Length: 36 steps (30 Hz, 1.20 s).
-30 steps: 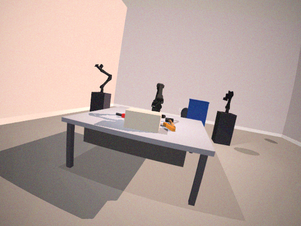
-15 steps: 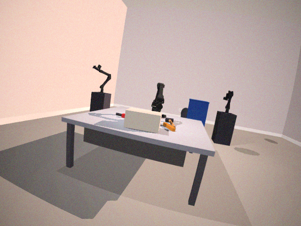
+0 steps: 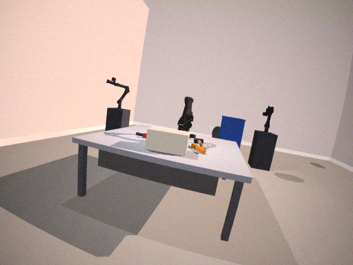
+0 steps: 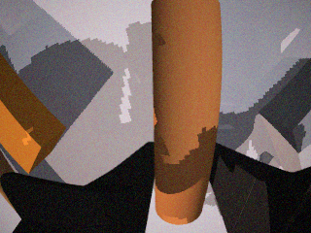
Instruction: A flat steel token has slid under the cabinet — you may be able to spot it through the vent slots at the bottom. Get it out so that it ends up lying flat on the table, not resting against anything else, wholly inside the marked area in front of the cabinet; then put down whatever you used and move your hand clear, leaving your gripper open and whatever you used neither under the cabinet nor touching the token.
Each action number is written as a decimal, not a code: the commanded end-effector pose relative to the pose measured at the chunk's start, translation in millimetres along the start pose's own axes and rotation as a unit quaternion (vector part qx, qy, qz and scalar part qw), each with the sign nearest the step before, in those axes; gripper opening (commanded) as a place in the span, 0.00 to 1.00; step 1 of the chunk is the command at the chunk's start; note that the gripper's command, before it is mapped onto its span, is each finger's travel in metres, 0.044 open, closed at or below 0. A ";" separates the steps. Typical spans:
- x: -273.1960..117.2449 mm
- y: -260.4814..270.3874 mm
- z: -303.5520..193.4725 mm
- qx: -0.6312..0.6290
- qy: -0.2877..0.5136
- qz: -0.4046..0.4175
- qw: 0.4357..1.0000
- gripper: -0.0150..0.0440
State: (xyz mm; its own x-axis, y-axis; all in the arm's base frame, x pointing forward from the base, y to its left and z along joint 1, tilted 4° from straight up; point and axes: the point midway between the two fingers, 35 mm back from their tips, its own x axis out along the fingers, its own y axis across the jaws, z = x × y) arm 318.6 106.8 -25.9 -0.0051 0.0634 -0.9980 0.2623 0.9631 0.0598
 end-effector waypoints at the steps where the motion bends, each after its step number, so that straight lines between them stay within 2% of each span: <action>1: 0.9 0.3 -7.6 0.000 0.002 -0.001 1.000 0.25; 36: 1.3 1.8 -54.2 0.000 0.004 -0.001 1.000 0.25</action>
State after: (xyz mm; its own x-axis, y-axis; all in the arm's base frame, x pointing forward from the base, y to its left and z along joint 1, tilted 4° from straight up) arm 273.5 121.1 -25.2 -0.0083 0.0648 -0.9979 0.2627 0.9630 0.0603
